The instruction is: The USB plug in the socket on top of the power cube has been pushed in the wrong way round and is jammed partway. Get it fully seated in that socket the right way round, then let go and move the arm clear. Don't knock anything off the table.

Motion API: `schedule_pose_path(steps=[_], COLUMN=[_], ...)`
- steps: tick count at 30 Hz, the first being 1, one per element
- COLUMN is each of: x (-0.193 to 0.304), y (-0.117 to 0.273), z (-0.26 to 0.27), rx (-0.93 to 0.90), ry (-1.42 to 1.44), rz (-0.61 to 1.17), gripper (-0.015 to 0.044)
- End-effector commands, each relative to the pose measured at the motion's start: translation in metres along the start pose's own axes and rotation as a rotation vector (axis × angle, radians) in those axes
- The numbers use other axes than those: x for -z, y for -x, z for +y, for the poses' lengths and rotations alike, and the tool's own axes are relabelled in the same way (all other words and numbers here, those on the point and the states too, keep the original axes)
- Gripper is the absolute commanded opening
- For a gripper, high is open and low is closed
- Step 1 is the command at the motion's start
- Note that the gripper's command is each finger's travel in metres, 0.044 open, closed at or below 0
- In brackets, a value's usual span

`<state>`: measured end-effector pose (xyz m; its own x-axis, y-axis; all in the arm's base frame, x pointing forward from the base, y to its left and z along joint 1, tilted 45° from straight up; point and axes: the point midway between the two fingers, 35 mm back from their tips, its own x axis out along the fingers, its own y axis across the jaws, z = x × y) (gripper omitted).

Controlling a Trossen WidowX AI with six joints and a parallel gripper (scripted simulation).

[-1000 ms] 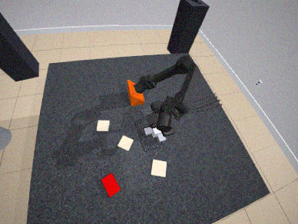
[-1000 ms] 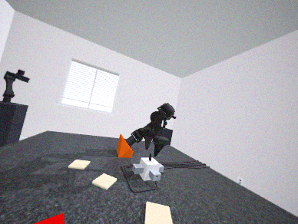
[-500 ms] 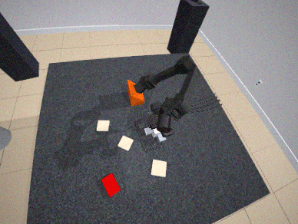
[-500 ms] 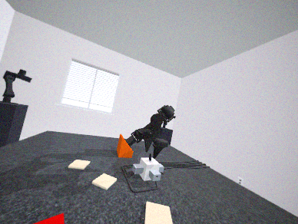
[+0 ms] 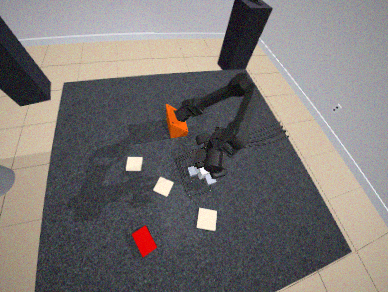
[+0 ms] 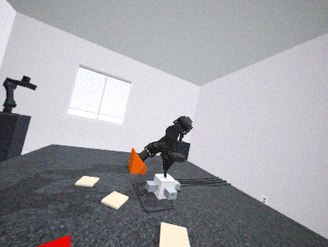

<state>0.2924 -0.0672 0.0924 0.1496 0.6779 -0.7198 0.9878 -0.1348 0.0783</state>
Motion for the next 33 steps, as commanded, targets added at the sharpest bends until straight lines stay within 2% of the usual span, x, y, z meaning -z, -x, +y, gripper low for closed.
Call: schedule_pose_path(steps=[1,33], x=[0.000,0.000], y=[0.000,0.010], z=[0.000,0.000], rx=[-0.001,0.000], ry=[0.001,0.000], rz=[0.000,0.000], gripper=[0.0000,0.0000])
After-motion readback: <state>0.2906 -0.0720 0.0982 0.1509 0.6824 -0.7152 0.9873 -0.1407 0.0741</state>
